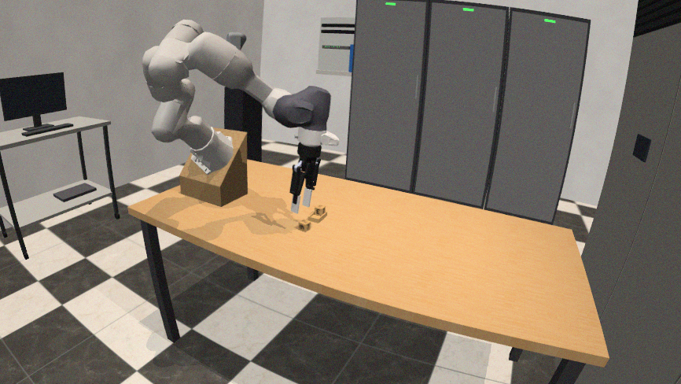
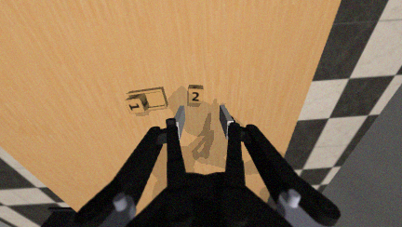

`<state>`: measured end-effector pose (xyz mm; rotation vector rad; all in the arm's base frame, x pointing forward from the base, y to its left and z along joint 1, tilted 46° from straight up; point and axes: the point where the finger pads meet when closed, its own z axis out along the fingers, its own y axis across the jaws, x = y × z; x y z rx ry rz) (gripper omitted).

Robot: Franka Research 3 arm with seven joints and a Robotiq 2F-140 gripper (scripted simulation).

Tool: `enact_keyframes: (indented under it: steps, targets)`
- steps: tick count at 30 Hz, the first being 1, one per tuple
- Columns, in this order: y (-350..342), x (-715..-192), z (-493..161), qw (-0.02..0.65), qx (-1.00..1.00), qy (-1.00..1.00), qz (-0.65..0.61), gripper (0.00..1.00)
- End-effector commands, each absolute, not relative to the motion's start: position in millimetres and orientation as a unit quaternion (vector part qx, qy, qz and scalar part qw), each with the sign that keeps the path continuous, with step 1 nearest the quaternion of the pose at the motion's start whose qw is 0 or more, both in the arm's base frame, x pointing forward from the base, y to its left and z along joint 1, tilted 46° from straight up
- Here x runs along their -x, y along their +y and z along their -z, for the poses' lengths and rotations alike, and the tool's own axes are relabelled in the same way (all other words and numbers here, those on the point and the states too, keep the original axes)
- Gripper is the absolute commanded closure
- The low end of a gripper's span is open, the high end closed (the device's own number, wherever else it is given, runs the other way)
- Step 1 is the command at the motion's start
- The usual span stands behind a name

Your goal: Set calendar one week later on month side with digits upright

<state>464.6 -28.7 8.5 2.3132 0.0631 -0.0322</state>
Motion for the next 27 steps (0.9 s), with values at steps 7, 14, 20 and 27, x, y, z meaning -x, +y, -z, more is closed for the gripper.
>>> enact_keyframes:
  steps: [7, 14, 20, 27]
  targets:
    - [-19.1, -472.3, -4.3, 0.388, -0.919, 0.01, -0.061, 0.0]
    - [-19.1, -472.3, -4.3, 0.388, -0.919, 0.01, -0.061, 0.0]
    - [-19.1, -472.3, -4.3, 0.388, -0.919, 0.01, -0.061, 0.0]
    - [-13.2, -470.7, -8.3, 0.389, -0.919, 0.013, -0.059, 0.0]
